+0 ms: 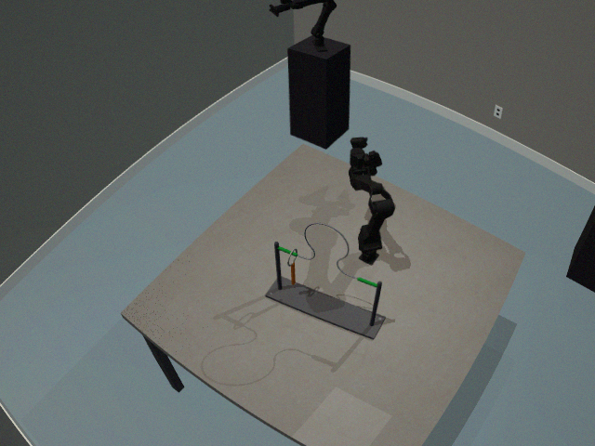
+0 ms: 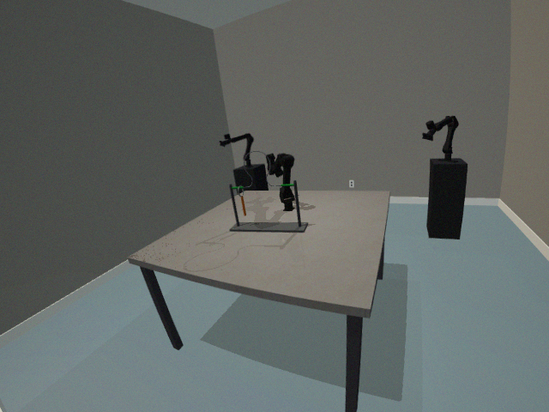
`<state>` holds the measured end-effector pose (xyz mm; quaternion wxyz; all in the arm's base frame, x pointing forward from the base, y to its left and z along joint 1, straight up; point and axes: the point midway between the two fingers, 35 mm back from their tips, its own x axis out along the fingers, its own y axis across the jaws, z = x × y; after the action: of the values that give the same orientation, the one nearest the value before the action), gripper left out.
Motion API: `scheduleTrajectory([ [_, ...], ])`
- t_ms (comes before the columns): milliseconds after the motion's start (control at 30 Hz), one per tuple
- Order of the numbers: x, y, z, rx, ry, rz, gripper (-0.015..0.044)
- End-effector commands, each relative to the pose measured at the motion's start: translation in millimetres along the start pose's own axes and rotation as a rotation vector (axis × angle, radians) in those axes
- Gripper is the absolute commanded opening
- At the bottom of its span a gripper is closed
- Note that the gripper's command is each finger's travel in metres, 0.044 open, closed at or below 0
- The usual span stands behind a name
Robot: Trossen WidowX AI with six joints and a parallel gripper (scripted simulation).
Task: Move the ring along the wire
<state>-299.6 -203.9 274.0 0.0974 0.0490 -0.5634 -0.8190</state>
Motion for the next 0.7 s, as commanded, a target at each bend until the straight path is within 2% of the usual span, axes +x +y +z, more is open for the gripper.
scheduleTrajectory([
  [0,0,0,-3,-0.007,0.011,0.003,0.0374],
  [267,-40,-7,-120,-0.288,0.460,0.193,0.0164],
  [467,-105,-18,-197,-0.484,0.797,0.431,0.0160],
  [667,-189,-37,-248,-0.637,1.098,0.738,0.0160],
])
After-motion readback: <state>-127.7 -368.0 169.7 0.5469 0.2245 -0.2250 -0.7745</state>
